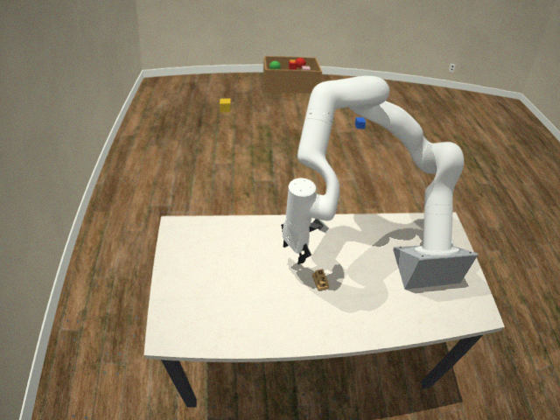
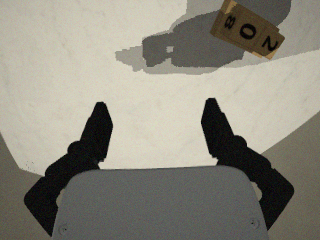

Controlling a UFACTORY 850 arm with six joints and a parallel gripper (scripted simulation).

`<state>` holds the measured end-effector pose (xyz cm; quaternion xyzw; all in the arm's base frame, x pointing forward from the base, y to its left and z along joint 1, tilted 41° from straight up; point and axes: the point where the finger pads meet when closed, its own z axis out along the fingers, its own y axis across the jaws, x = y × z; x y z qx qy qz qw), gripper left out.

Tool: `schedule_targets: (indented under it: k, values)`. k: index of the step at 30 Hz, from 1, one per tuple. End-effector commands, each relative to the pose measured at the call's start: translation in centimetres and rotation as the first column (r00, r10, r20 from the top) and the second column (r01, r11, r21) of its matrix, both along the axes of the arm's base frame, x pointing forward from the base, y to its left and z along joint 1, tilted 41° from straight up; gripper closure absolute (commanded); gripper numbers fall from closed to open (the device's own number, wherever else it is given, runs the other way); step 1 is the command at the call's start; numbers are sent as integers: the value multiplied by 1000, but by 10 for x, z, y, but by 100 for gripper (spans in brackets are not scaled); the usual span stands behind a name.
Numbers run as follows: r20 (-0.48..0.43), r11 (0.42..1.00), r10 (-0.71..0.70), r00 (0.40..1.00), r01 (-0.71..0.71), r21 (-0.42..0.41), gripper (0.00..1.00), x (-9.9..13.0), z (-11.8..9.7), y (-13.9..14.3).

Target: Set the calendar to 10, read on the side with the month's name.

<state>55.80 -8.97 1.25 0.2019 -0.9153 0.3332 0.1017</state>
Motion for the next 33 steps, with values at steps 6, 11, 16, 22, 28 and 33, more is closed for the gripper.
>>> schedule_targets:
  k: [6,11,16,22,28,33]
  values:
    - [93,994,-105,990,105,-1,0,-6,-3,8]
    - [211,970,-239,948,242,12,0,-14,-7,18]
    - [321,928,-362,875,369,40,0,-23,-12,27]
    - [434,861,-487,758,501,90,0,-33,-16,37]
    - [537,768,-596,597,620,162,0,-44,-21,47]
    - [608,673,-666,433,701,238,0,-55,-25,56]
